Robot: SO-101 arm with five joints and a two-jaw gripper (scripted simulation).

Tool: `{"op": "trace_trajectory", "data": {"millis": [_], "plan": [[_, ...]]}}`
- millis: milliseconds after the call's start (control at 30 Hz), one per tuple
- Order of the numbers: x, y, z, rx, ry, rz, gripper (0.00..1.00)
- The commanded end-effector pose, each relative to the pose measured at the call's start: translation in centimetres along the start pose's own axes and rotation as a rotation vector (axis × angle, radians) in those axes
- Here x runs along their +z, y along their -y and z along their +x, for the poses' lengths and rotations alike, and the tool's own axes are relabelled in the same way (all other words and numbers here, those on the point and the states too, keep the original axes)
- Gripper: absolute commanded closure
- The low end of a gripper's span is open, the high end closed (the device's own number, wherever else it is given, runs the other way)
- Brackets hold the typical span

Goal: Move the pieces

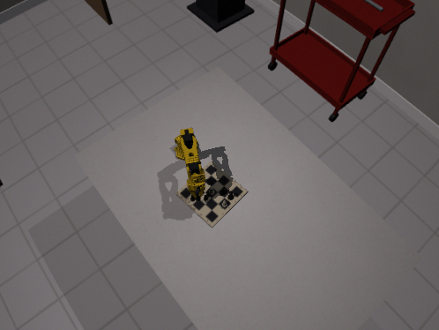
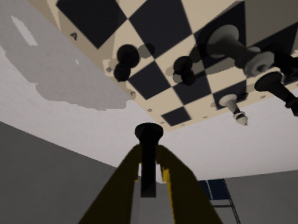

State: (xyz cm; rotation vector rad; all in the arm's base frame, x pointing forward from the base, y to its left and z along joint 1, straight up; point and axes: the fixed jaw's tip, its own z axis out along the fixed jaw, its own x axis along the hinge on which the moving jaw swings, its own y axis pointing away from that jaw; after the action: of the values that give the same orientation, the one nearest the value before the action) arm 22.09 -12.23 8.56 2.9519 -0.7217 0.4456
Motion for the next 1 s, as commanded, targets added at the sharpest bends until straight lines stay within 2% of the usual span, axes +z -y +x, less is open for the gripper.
{"op": "trace_trajectory", "data": {"millis": [0,233,967], "plan": [[0.5,-0.3,-0.1,0.016,0.01,-0.002,1.0],[1.0,-0.3,-0.3,0.016,0.01,-0.002,1.0],[4.1,-0.3,-1.1,0.016,0.01,-0.002,1.0]]}}
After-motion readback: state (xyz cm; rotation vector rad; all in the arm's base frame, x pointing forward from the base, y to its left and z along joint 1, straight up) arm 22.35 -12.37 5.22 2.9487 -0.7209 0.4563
